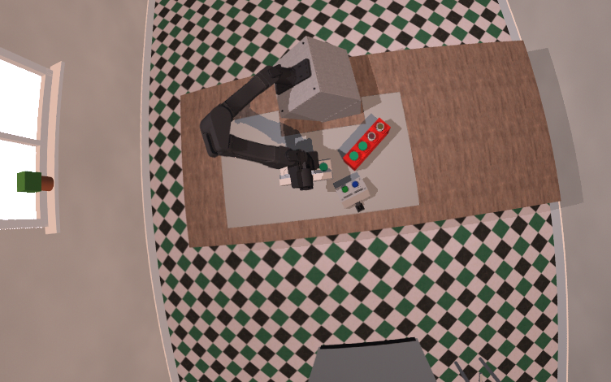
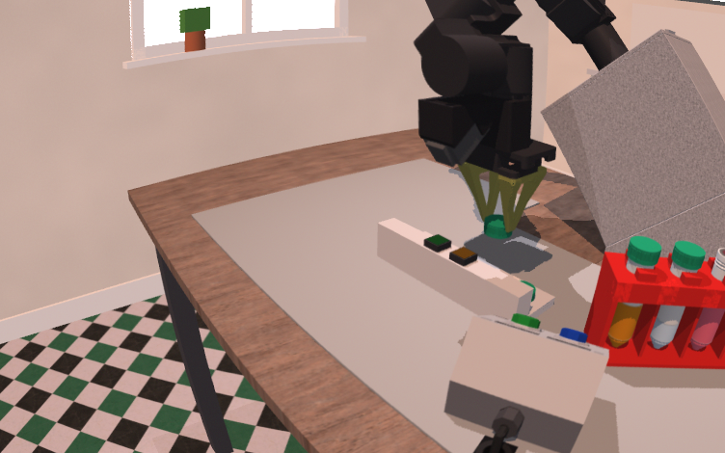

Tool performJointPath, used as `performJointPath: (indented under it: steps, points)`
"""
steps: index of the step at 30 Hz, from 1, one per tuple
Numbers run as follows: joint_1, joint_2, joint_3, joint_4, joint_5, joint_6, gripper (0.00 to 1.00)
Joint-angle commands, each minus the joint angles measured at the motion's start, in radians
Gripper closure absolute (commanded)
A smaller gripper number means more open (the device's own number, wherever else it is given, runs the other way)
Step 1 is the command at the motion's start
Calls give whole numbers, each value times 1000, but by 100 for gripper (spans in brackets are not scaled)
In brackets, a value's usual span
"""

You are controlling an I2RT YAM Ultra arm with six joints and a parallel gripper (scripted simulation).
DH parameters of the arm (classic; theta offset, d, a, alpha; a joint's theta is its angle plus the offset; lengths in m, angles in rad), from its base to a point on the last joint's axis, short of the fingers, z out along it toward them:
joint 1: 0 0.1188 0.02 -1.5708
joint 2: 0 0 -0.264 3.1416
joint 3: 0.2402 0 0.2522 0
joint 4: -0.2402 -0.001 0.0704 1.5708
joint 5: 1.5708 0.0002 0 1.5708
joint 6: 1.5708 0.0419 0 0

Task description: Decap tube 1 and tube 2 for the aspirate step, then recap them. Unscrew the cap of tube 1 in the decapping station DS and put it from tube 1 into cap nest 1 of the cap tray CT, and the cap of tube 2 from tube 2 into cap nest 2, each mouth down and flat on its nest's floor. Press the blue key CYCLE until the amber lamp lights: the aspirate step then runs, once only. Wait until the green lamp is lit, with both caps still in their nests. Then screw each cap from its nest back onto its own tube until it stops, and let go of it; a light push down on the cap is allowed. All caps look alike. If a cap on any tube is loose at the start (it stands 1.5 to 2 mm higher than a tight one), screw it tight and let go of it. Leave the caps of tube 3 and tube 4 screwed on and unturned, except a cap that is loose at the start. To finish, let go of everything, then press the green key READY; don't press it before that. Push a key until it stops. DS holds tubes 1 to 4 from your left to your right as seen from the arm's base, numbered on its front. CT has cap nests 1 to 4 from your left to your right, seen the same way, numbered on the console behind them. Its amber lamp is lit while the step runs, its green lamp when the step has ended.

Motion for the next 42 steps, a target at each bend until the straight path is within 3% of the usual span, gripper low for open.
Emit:
performJointPath:
  steps: [1, 8, 42]
  points:
    - [-19, 34, 1, 107, -2, -65, 100]
    - [-86, 130, 18, 242, -9, -152, 100]
    - [-98, 144, 23, 260, -11, -167, 100]
